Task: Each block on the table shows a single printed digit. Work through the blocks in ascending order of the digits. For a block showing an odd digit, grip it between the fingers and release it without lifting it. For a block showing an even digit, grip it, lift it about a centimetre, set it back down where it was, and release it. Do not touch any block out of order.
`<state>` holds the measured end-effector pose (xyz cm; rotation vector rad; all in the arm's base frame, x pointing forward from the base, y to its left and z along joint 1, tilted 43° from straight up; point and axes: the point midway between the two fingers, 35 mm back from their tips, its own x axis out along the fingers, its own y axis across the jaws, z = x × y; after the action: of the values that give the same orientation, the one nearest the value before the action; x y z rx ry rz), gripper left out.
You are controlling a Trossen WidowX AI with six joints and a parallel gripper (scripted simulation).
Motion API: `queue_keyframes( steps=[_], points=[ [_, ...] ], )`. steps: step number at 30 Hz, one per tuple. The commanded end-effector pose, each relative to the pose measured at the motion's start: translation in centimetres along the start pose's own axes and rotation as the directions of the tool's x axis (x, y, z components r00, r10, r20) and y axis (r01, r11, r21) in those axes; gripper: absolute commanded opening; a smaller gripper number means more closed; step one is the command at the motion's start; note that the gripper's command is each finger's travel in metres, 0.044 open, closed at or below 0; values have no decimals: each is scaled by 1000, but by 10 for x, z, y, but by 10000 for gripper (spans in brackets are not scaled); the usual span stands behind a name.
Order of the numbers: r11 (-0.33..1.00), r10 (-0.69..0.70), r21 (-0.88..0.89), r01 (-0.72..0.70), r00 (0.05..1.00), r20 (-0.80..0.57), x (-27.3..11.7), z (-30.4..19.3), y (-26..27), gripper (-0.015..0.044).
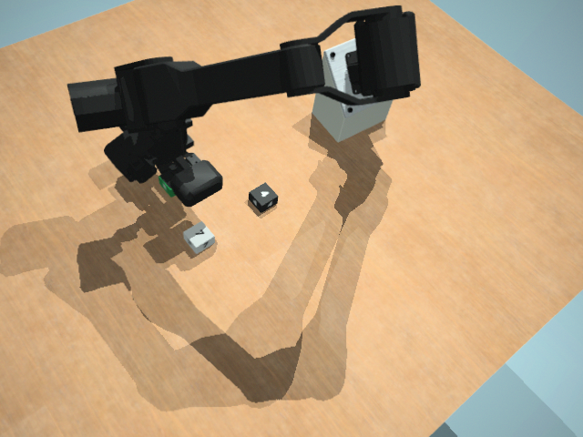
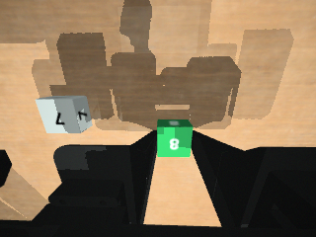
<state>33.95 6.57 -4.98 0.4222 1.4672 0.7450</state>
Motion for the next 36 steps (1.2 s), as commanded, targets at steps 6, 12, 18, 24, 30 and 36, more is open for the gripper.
queue_keyframes(
  steps=[6, 12, 18, 24, 30, 36],
  points=[
    [1000, 5, 5, -5, 1000, 1, 1, 0, 0, 120],
    [1000, -7, -3, 7, 1000, 2, -3, 1, -2, 120],
    [1000, 1, 3, -1, 1000, 1, -11, 0, 0, 120],
    [1000, 4, 5, -4, 1000, 1, -15, 0, 0, 120],
    [1000, 4, 5, -4, 1000, 1, -15, 0, 0, 120],
    [1000, 4, 5, -4, 1000, 1, -13, 0, 0, 120]
  ],
)
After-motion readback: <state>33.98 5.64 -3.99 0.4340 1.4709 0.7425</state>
